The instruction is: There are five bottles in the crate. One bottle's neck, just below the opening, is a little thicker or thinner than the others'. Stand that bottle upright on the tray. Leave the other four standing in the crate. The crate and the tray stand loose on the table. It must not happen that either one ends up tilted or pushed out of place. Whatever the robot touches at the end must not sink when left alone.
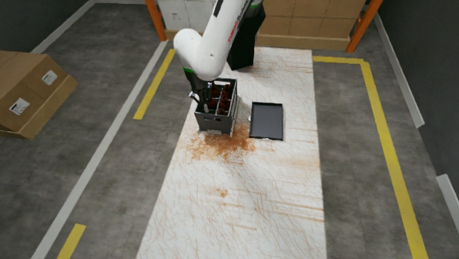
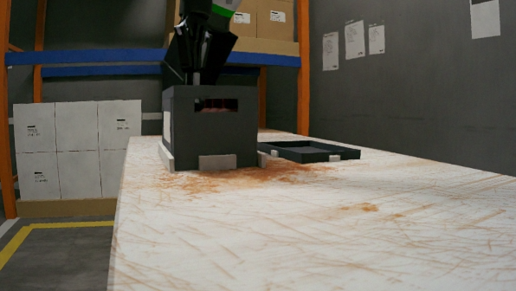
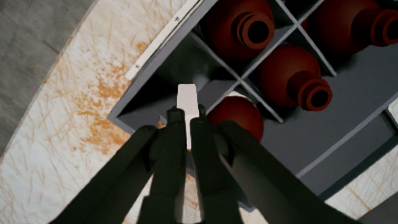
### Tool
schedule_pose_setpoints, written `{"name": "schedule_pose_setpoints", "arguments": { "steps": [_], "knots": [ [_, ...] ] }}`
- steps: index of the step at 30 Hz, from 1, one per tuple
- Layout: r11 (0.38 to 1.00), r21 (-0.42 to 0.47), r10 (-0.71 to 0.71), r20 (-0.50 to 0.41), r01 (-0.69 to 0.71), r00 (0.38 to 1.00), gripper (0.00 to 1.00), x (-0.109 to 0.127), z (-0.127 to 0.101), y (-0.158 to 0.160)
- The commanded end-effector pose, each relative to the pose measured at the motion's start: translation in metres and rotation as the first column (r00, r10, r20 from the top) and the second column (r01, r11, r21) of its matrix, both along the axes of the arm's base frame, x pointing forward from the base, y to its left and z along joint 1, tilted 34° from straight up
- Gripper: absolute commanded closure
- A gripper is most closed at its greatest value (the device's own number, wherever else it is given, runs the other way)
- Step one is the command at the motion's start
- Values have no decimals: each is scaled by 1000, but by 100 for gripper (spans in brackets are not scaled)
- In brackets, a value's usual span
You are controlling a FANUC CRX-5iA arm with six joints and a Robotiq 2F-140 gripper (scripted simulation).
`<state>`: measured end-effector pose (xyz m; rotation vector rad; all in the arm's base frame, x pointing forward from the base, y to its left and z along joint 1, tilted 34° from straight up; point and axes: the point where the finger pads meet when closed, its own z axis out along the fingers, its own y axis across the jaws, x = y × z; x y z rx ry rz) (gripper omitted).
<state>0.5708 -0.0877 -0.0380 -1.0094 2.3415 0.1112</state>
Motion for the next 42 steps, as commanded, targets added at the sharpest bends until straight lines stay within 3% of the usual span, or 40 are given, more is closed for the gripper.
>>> {"name": "schedule_pose_setpoints", "arguments": {
  "steps": [1,2,3,42],
  "knots": [
    [1000,-1,0,1,0,1000,90,0,1,-1],
    [1000,-1,0,1,0,1000,90,0,1,-1],
    [1000,-1,0,1,0,1000,56,0,1,-1],
    [1000,-1,0,1,0,1000,56,0,2,-1]
  ]
}}
